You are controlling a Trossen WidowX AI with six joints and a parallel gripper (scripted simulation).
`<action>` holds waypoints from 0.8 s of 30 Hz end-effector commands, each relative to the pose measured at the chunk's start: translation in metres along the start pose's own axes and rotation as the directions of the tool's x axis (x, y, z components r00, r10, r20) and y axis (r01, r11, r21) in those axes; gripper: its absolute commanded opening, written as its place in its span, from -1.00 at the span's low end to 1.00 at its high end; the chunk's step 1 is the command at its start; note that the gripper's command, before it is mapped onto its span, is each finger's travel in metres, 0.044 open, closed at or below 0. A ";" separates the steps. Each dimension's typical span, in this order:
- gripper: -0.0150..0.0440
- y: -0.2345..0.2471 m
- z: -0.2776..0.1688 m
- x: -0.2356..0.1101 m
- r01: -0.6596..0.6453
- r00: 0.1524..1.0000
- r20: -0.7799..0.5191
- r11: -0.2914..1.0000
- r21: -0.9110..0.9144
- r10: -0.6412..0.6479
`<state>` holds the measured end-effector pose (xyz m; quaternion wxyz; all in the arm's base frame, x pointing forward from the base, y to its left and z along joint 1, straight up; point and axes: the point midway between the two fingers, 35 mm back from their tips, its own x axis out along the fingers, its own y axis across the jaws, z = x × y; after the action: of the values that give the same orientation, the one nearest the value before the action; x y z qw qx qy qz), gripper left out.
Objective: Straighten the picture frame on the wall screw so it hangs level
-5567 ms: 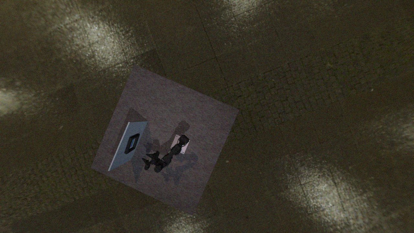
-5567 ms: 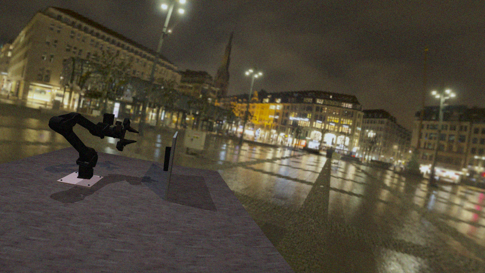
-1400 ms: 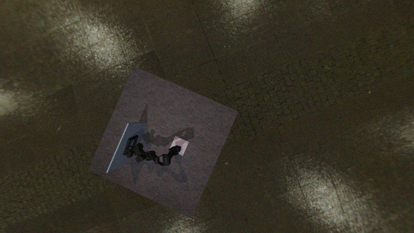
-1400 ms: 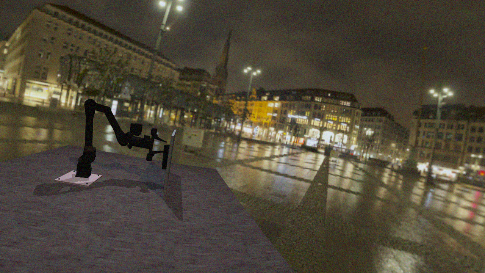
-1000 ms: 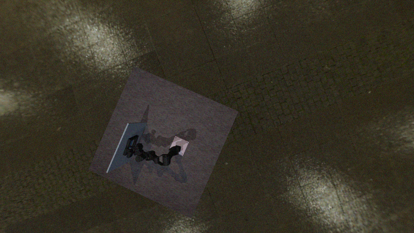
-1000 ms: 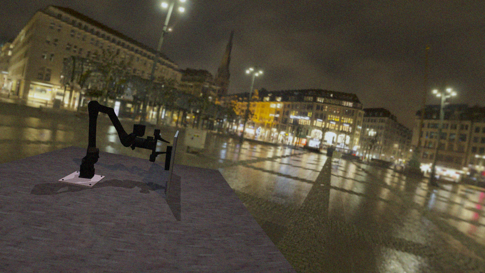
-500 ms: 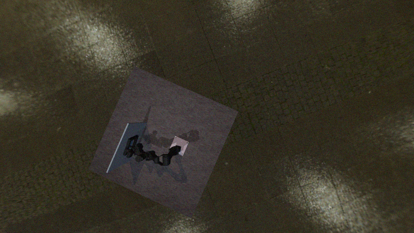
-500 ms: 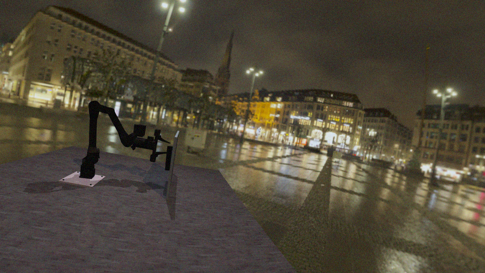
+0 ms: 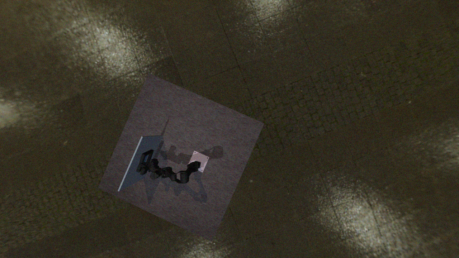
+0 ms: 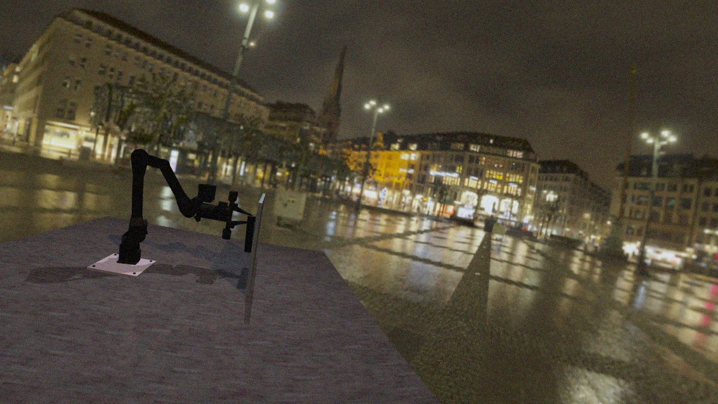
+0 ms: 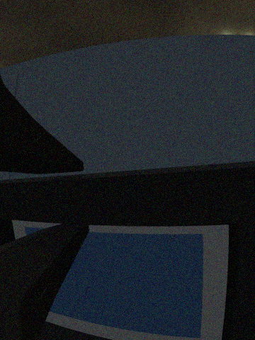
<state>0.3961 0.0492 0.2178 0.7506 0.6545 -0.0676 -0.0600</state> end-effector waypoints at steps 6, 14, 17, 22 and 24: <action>-0.39 0.001 -0.001 0.000 -0.002 1.000 -0.004 1.000 0.005 0.002; -0.49 0.001 -0.001 0.000 -0.002 1.000 -0.004 1.000 0.005 0.002; -0.49 0.001 0.000 0.000 -0.002 1.000 -0.004 1.000 0.005 0.002; -0.49 0.002 0.000 0.000 -0.002 1.000 -0.004 1.000 0.005 0.002; -0.49 0.003 0.000 0.000 -0.002 1.000 -0.004 1.000 0.005 0.002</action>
<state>0.3959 0.0491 0.2185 0.7509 0.6543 -0.0665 -0.0602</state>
